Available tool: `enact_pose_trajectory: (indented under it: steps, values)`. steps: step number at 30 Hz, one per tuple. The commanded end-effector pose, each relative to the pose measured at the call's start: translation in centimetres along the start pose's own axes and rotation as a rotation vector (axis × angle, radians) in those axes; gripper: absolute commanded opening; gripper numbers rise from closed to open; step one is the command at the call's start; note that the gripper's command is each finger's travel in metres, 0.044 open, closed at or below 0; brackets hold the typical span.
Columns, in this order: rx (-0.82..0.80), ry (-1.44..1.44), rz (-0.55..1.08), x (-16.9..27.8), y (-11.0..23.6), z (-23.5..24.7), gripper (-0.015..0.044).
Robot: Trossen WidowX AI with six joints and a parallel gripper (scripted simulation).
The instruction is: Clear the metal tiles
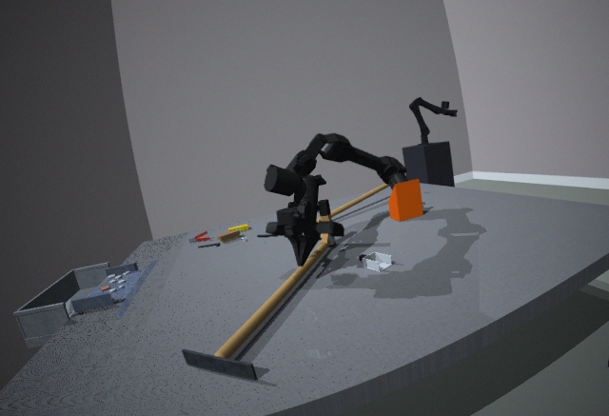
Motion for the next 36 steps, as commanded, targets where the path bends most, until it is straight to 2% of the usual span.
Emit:
enact_pose_trajectory:
  steps: [1, 7, 23, 36]
  values:
    - [0.002, -0.007, -0.003, -0.7, 1.5, 0.1, 0.0]
    - [0.004, -0.015, -0.018, -1.1, 2.8, 0.5, 0.0]
    - [0.003, -0.098, -0.178, -2.0, 11.2, 4.7, 0.0]
    - [0.003, -0.099, -0.179, -1.4, 8.9, 4.5, 0.0]
Point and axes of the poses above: the point midway between the two fingers, 35 mm back from their tips, its own y axis back along the fingers, its own z axis across the jaws, x = y × z, the point moved 7 cm from there along y, back along the fingers, and after that the axes turned 13 degrees about -y, right-handed, at the moved point
